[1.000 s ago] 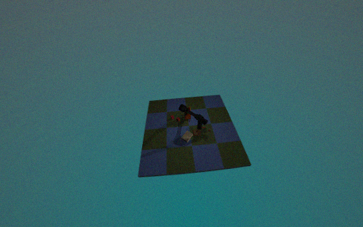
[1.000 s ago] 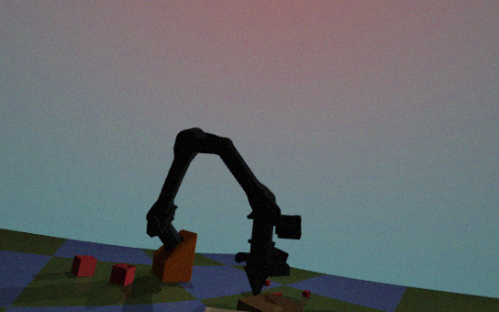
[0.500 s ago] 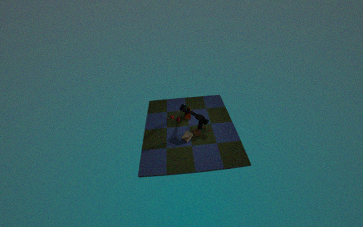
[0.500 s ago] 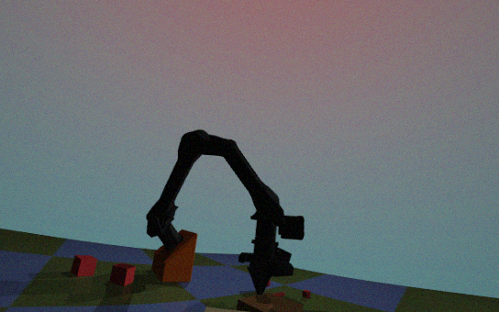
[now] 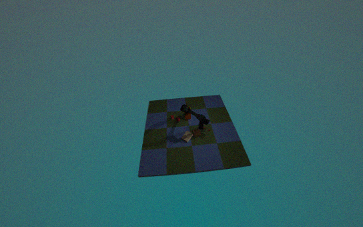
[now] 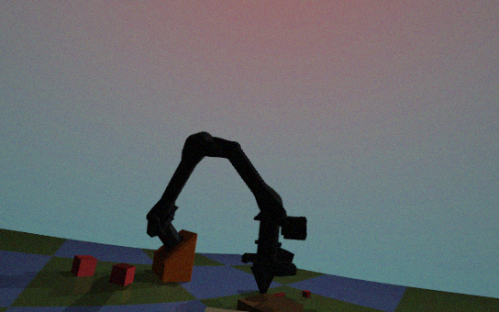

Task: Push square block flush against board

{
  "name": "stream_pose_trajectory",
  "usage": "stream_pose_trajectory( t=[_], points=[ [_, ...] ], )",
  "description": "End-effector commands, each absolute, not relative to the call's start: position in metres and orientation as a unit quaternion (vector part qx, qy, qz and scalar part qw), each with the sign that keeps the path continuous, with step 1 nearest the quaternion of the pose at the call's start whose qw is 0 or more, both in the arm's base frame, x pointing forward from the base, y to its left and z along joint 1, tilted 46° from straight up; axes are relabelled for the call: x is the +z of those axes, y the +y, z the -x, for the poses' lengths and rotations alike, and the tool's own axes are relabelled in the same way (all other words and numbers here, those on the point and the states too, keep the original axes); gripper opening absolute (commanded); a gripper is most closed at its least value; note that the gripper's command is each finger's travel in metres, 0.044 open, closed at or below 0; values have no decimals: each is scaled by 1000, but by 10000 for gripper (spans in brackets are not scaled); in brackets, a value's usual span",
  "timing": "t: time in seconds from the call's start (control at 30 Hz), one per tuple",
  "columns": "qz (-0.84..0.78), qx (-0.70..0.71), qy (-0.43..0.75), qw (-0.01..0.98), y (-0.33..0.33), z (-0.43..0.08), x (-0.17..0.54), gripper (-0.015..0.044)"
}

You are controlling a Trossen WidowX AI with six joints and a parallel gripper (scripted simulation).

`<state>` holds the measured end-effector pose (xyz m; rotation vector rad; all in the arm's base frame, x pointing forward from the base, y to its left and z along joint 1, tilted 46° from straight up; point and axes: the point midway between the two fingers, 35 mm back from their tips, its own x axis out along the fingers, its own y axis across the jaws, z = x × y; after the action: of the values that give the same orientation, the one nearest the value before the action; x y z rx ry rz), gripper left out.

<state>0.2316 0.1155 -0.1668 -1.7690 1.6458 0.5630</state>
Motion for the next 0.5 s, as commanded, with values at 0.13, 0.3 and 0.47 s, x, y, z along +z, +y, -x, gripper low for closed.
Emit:
stream_pose_trajectory(
  t=[0.13, 0.3, 0.47],
  points=[
    [672, 215, 628, 328, 118, -232, -167, 0],
    [672, 215, 628, 327, 113, -231, -163, 0],
    [673, 214, 628, 327, 108, -231, -157, 0]
  ],
)
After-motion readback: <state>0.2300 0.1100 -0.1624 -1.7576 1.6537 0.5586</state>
